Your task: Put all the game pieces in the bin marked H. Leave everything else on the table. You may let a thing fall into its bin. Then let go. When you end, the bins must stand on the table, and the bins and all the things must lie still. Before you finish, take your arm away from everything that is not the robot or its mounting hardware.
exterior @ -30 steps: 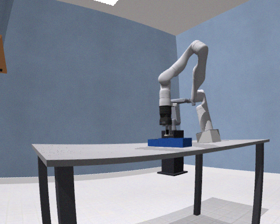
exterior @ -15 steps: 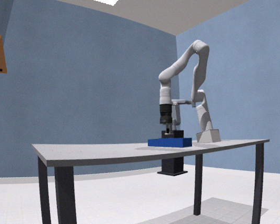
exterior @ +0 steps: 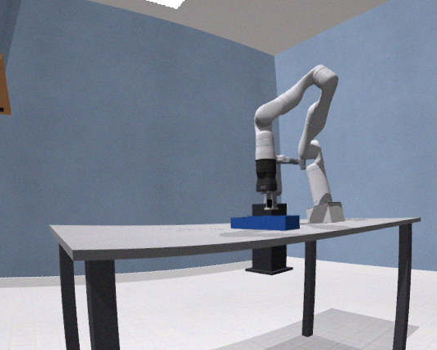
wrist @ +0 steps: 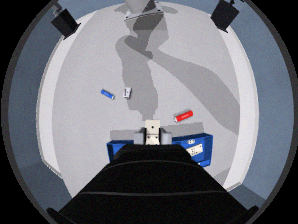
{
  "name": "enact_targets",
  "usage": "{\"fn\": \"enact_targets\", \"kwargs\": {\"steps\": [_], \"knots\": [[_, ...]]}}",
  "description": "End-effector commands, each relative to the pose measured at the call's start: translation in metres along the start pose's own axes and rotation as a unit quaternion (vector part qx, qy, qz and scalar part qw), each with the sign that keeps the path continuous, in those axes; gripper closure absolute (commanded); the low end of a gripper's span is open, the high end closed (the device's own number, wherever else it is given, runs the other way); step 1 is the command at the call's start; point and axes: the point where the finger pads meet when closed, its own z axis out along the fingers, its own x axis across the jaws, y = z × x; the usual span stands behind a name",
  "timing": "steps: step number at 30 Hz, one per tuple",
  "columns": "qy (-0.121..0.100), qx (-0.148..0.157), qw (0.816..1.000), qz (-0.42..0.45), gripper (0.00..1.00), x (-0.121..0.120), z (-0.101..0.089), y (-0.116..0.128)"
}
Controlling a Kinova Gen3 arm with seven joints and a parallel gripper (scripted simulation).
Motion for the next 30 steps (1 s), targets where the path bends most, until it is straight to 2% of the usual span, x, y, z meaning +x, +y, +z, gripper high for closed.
{"fn": "enact_targets", "kwargs": {"steps": [1, 6, 11, 15, 17, 21, 25, 30], "knots": [[-0.005, 0.004, 1.0, -0.006, 0.51, 0.013, 0.001, 0.004], [-0.005, 0.004, 1.0, -0.006, 0.51, 0.036, 0.002, 0.015], [-0.005, 0.003, 0.991, -0.135, 0.51, 0.063, 0.002, 0.028], [-0.005, 0.004, 0.975, -0.223, 0.51, 0.084, 0.002, 0.038], [-0.005, 0.004, 0.975, -0.223, 0.51, 0.084, 0.002, 0.038], [-0.004, 0.005, 0.945, -0.328, 0.51, 0.106, 0.003, 0.048], [-0.006, -0.001, 0.91, -0.415, 0.51, 0.106, 0.001, 0.055], [-0.006, 0.002, 0.852, -0.524, 0.51, 0.104, 0.002, 0.052]]}}
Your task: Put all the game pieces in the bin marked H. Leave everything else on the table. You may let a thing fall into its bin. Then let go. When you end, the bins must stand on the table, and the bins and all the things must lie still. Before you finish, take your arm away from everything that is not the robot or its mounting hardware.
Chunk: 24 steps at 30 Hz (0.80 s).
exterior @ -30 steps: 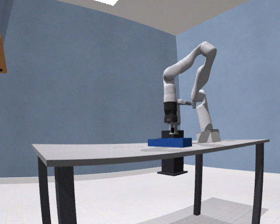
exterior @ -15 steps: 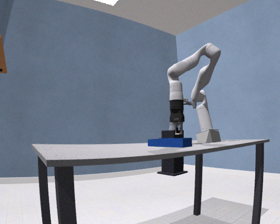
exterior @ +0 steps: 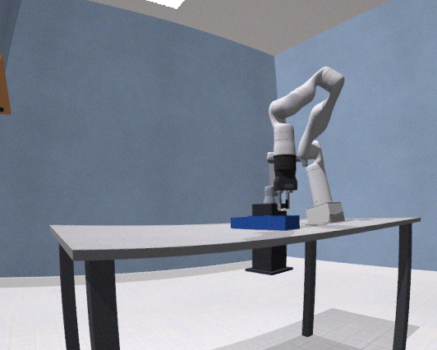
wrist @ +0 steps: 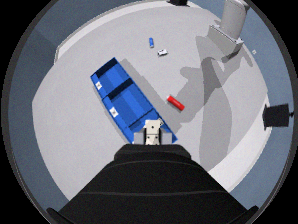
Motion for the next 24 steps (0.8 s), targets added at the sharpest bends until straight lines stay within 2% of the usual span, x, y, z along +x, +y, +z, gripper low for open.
{"fn": "enact_targets", "kwargs": {"steps": [1, 4, 7, 13, 24], "knots": [[-0.001, -0.009, 0.997, -0.078, 0.51, -0.0023, -0.0034, 0.0008], [-0.001, -0.009, 0.995, -0.103, 0.51, -0.0023, -0.0034, 0.0009], [-0.002, -0.009, 0.983, -0.185, 0.51, -0.0022, -0.0034, 0.001], [-0.003, -0.009, 0.945, -0.326, 0.51, -0.0022, -0.0035, 0.0014], [-0.002, -0.01, 0.947, -0.322, 0.51, -0.0009, -0.0038, 0.0032]]}}
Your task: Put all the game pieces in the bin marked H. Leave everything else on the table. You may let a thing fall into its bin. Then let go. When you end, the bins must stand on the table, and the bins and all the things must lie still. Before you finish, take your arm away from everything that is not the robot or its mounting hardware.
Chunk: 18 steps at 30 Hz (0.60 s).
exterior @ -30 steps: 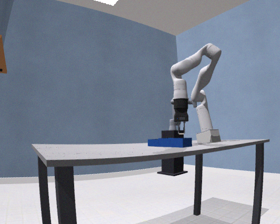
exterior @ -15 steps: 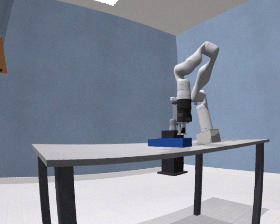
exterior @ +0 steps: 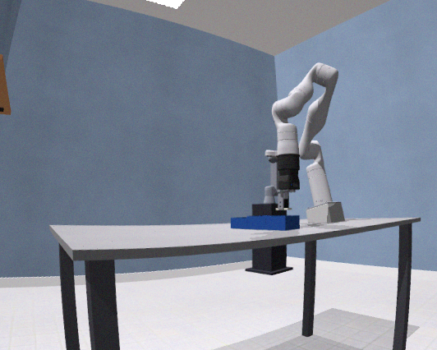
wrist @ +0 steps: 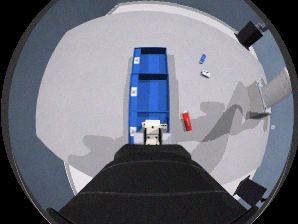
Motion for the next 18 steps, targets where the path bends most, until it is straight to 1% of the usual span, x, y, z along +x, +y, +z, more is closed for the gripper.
{"fn": "enact_targets", "kwargs": {"steps": [1, 9, 12, 14, 18], "knots": [[-0.001, -0.002, 1.0, 0.0, 0.51, -0.001, -0.002, 0.001], [-0.001, -0.002, 1.0, 0.0, 0.51, 0.0, -0.002, 0.001], [-0.001, -0.004, 1.0, -0.001, 0.51, 0.0, 0.007, 0.001], [-0.001, -0.004, 1.0, -0.001, 0.51, 0.0, 0.007, 0.001], [-0.001, -0.004, 1.0, -0.001, 0.51, 0.0, 0.015, 0.001]]}}
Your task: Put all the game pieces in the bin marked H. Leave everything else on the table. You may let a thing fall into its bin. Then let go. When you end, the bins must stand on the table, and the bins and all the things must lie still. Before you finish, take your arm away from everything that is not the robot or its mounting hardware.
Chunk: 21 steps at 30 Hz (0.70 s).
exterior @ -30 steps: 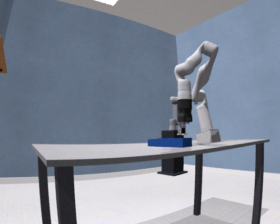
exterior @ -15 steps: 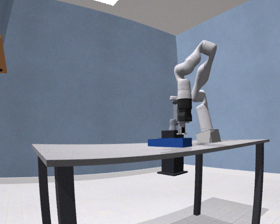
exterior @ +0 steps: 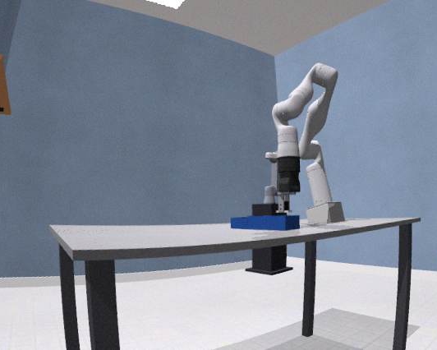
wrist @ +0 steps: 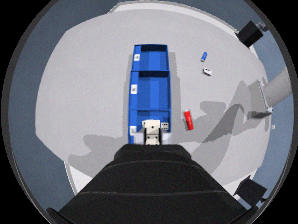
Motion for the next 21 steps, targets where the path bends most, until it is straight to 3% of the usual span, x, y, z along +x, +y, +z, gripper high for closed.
{"fn": "enact_targets", "kwargs": {"steps": [1, 7, 21], "knots": [[0.001, 0.0, 1.0, -0.001, 0.51, 0.001, 0.009, -0.001], [0.001, 0.0, 1.0, -0.001, 0.51, 0.001, 0.019, -0.002], [0.002, 0.001, 1.0, 0.0, 0.51, 0.001, 0.016, -0.003]]}}
